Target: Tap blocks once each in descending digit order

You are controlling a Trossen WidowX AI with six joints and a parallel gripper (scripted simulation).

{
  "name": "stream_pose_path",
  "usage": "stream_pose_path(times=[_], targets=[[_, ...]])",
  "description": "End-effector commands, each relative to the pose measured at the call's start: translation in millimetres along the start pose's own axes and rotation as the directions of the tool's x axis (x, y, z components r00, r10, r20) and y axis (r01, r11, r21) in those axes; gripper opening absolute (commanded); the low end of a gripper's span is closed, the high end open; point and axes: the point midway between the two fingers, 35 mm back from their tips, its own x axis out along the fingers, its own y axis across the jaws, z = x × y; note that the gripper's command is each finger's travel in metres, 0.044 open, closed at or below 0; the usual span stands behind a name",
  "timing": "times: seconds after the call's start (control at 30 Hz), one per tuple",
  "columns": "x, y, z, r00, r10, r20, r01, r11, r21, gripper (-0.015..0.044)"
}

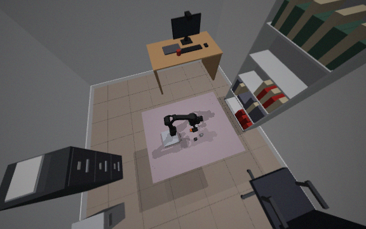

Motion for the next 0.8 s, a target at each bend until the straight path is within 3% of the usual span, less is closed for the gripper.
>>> stream_pose_path(times=[0.0, 0.53, 0.77], targets=[[0.9, 5.5, -3.2, 1.0, 0.002, -0.005, -0.002, 1.0, 0.009, 0.04], [0.6, 5.7, -1.1, 1.0, 0.003, -0.005, -0.002, 1.0, 0.009, 0.04], [0.0, 17.2, 69.8, 1.0, 0.004, 0.0, -0.004, 1.0, 0.009, 0.04]])
